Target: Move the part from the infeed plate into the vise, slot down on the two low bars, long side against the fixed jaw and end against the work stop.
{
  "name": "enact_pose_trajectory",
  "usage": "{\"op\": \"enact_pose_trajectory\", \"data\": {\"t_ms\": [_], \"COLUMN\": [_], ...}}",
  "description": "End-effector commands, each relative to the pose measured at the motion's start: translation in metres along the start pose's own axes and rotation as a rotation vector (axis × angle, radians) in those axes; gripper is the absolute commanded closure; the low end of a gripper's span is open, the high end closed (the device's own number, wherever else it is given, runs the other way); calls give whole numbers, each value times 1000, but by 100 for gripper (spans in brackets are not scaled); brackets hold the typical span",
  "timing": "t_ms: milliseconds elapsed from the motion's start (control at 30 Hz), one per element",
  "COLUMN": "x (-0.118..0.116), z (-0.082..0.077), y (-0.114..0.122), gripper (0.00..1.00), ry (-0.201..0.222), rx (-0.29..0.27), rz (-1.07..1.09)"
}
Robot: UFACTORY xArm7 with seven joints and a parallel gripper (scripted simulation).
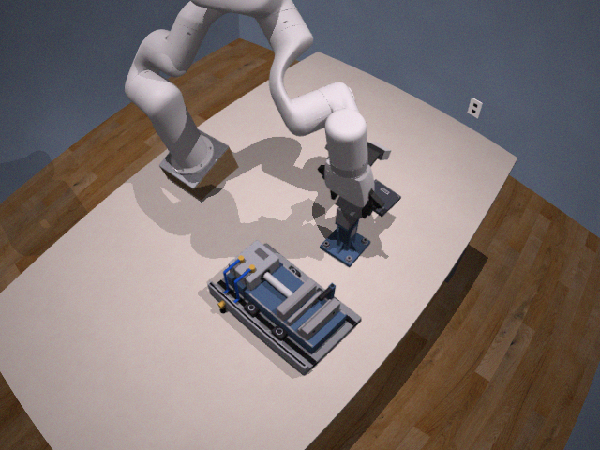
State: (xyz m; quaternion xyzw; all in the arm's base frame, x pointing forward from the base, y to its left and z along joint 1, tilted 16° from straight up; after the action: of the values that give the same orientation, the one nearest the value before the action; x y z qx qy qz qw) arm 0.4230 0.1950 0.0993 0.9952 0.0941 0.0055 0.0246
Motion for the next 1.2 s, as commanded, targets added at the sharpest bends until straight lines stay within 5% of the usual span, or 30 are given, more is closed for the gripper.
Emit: {"op": "enact_pose_trajectory", "data": {"t_ms": [0, 1167], "x": [1, 2], "z": [-1, 1], "y": [2, 15], "gripper": [11, 11], "ry": [1, -8], "rx": [48, 307], "rz": [-2, -2]}}
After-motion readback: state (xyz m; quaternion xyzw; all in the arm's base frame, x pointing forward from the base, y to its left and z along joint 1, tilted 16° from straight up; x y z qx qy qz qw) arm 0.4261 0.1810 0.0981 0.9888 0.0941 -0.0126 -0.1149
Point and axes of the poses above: the point where the finger pads meet when closed, its own z axis out along the fingers, its own x axis across the jaws, y = z × x, the point moved 4 cm from there along -z, back along the fingers, and after that the axes turned 2 degrees about z, right-handed, at the moved point
